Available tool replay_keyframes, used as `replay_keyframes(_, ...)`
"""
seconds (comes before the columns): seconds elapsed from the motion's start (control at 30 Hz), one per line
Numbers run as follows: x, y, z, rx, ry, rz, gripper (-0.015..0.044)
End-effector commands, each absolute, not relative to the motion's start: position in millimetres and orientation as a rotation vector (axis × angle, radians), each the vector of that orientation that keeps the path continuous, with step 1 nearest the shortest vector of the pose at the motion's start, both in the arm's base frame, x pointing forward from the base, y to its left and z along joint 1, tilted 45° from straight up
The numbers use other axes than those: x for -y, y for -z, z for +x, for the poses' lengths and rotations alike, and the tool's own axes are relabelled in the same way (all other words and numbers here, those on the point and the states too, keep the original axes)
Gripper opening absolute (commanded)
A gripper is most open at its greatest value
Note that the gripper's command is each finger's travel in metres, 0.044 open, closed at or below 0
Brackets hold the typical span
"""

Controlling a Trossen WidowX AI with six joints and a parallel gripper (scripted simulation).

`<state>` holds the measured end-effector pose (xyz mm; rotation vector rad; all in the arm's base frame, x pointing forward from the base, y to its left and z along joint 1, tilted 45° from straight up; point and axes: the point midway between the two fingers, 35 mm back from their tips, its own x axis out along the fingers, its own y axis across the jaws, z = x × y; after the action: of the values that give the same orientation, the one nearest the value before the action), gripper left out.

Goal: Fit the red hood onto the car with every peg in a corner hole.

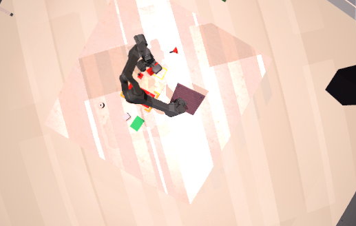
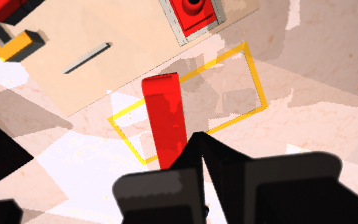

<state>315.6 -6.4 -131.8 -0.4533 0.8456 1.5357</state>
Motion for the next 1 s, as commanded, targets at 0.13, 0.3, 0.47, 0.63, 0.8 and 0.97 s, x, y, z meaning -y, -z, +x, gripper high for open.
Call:
replay_keyframes(0.13,6.2,131.5,309.3,-0.848,-1.542,-0.458,0.0000)
replay_keyframes(0.3,6.1,131.0,306.9,-0.848,-1.542,-0.457,0.0000)
replay_keyframes(0.47,6.0,130.4,304.5,-0.848,-1.542,-0.457,0.0000)
replay_keyframes(0.63,5.8,129.8,302.1,-0.848,-1.542,-0.457,0.0000)
replay_keyframes(0.8,5.7,129.2,299.7,-0.848,-1.542,-0.457,0.0000)
replay_keyframes(0.97,5.5,128.7,297.2,-0.848,-1.542,-0.457,0.0000)
